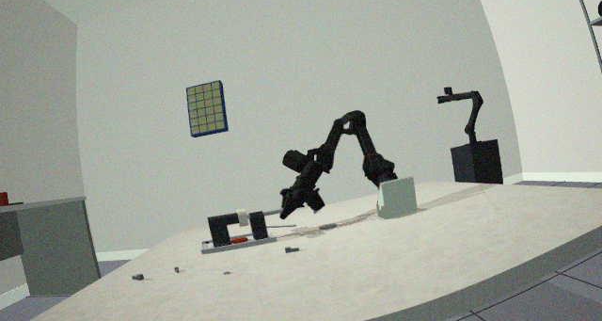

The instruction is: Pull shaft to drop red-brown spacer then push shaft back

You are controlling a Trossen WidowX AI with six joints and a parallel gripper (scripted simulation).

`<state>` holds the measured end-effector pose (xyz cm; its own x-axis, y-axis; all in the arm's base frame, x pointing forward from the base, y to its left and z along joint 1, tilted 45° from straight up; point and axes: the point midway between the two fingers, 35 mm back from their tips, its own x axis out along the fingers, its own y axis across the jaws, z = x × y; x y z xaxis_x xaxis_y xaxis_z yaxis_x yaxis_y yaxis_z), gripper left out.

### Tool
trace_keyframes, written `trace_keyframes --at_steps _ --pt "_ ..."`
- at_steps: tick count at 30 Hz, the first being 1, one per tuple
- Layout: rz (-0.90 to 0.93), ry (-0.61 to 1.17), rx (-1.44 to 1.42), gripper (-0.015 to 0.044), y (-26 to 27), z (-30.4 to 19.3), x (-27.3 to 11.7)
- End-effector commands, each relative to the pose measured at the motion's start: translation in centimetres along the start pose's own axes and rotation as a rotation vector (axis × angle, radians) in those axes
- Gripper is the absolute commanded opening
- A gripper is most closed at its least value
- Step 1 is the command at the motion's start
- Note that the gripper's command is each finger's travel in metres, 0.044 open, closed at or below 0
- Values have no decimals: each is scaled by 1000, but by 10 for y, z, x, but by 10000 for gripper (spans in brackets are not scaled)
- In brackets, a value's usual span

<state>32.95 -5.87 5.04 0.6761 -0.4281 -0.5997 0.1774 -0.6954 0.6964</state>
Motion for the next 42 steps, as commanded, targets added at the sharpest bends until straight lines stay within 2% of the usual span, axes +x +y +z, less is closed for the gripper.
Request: trace_keyframes --at_steps 1,42 --pt "3 6 8 0 1 -4 1" --pt "3 6 8 0 2 -14 12"
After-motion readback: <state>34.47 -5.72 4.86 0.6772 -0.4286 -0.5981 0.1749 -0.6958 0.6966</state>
